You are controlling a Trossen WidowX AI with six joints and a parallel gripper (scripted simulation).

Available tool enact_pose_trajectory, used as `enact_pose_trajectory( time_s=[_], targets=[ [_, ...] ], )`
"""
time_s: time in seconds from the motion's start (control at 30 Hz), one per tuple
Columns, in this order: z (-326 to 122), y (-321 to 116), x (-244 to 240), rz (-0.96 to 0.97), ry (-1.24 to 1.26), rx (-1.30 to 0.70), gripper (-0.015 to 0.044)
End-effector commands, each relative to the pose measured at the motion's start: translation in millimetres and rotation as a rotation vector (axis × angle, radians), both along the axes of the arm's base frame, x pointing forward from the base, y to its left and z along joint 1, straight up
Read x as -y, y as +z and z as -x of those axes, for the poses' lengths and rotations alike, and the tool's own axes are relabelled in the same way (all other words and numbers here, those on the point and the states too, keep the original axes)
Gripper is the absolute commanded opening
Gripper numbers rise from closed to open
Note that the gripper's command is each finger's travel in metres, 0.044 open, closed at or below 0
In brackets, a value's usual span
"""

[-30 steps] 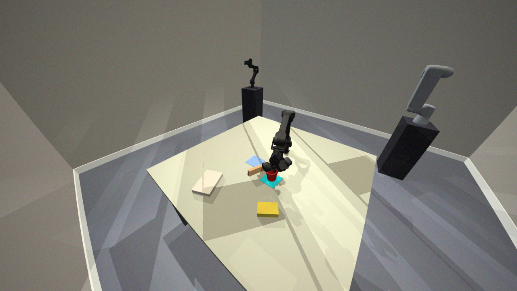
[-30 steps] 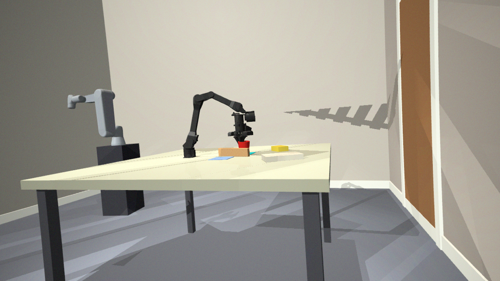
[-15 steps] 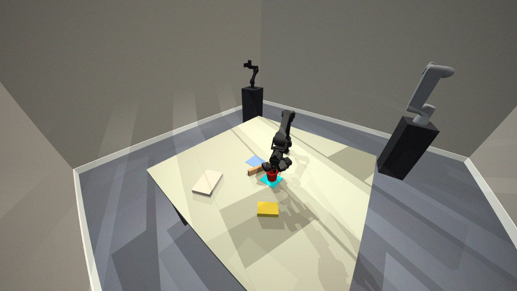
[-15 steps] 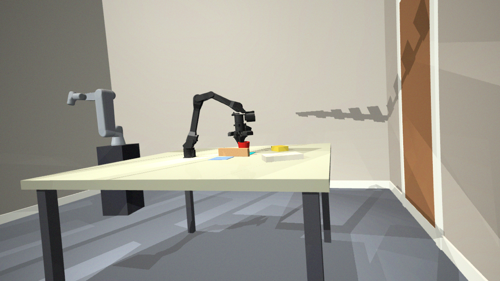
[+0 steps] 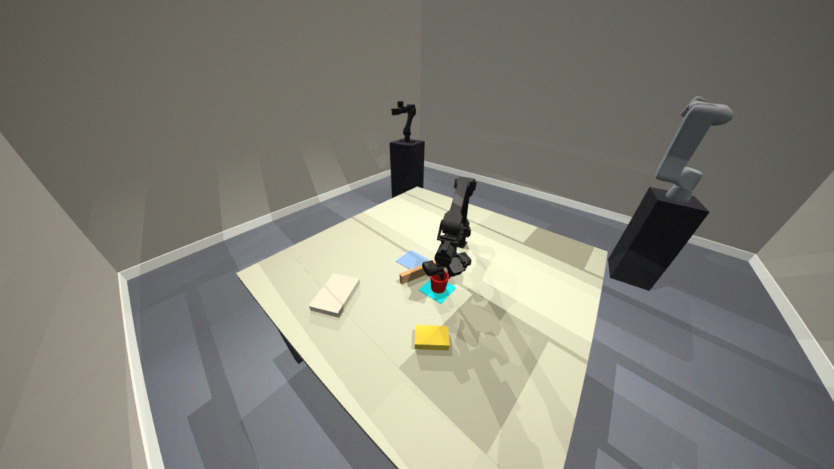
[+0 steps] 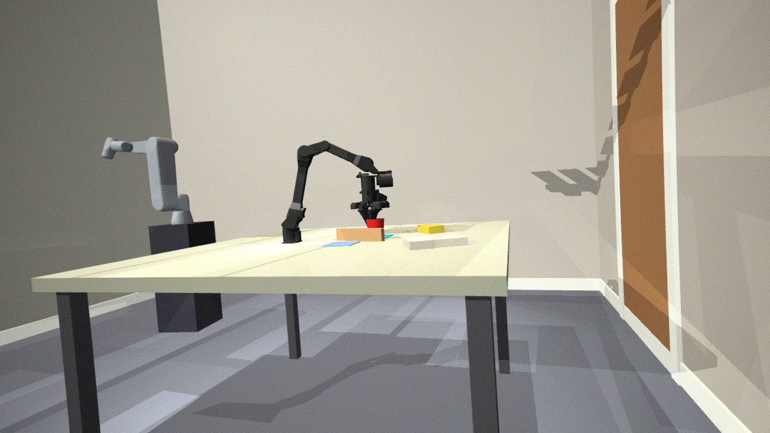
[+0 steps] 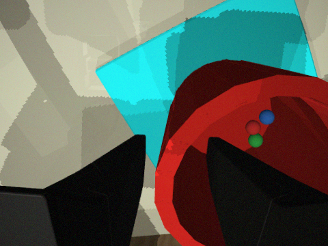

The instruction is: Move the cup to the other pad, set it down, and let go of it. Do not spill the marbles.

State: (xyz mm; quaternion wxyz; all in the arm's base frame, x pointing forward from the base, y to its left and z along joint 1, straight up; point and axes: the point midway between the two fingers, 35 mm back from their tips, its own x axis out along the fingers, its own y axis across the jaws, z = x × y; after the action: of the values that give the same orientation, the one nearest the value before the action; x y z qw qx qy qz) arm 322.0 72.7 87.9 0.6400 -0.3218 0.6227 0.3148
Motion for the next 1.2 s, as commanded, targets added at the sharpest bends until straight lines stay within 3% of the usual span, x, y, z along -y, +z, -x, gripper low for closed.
enact_pose_trajectory(
  time_s=[0.0, 1.17],
  targets=[
    [-2, 7, 0, -0.002, -0.001, 0.007, 0.0128],
    [2, 49, 2, -0.004, -0.004, 0.003, 0.0128]
  ],
)
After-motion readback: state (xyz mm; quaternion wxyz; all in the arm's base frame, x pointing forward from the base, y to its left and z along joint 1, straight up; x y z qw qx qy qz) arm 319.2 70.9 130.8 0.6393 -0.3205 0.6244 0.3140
